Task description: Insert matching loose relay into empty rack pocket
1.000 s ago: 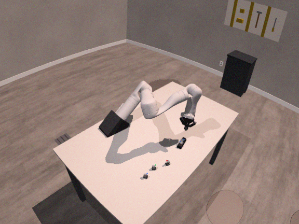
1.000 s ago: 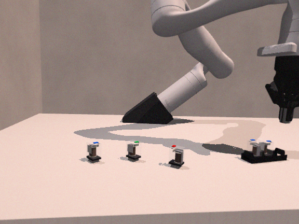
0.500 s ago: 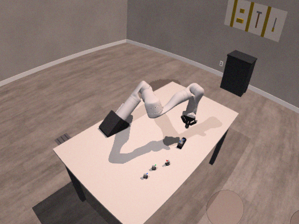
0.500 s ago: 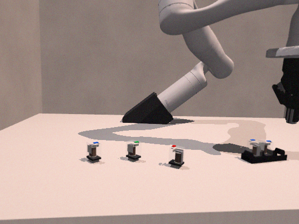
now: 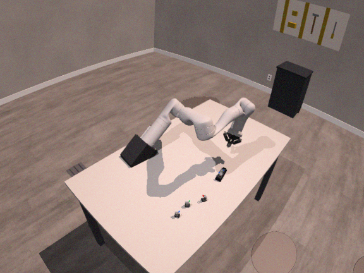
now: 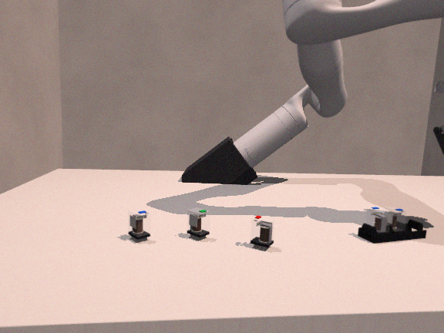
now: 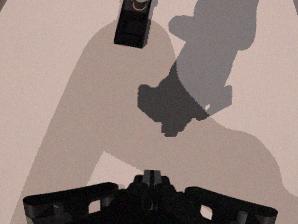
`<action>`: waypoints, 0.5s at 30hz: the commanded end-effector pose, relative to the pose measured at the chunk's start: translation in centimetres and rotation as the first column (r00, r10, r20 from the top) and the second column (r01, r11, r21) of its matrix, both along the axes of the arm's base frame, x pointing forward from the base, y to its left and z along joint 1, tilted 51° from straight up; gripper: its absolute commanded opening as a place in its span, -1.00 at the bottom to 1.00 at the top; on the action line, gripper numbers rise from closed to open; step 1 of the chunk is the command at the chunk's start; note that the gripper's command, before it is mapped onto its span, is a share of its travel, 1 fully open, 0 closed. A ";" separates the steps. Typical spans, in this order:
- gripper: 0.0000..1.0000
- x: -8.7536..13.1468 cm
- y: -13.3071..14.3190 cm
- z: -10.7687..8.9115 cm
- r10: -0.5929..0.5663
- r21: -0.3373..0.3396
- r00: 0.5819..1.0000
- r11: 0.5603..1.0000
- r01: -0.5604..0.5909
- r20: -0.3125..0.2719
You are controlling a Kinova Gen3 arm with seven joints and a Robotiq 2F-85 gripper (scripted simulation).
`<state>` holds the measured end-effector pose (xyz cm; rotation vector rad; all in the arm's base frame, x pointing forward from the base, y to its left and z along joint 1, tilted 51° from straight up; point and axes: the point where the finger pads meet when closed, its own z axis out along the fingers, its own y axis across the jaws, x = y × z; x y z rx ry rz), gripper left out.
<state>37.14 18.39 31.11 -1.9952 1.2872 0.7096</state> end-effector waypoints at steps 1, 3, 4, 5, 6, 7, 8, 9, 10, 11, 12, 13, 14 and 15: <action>-1.00 -1.3 2.1 1.8 0.052 -0.027 0.998 0.998 -0.051 0.031; -1.00 -2.1 2.8 2.4 0.072 -0.031 0.997 0.997 -0.072 0.031; -1.00 -2.9 3.5 3.1 0.094 -0.035 0.995 0.995 -0.093 0.030; -1.00 -3.9 4.3 3.8 0.116 -0.040 0.993 0.993 -0.114 0.029; -1.00 -4.7 4.8 4.4 0.134 -0.045 0.991 0.990 -0.133 0.029; -1.00 -5.4 5.4 5.0 0.151 -0.049 0.988 0.988 -0.150 0.028; -1.00 -6.2 5.9 5.5 0.169 -0.053 0.985 0.985 -0.167 0.028; -1.00 -7.0 6.4 6.1 0.186 -0.058 0.982 0.981 -0.184 0.027; -1.00 -7.9 6.8 6.6 0.203 -0.063 0.979 0.978 -0.201 0.026; -1.00 -8.7 7.3 7.1 0.220 -0.067 0.975 0.974 -0.218 0.025; -1.00 -9.6 7.7 7.6 0.237 -0.072 0.971 0.969 -0.234 0.024; -1.00 -10.5 8.1 8.1 0.253 -0.077 0.967 0.965 -0.251 0.023; -1.00 -11.4 8.5 8.6 0.270 -0.082 0.963 0.960 -0.267 0.022; -1.00 -12.3 8.9 9.1 0.286 -0.088 0.958 0.955 -0.283 0.021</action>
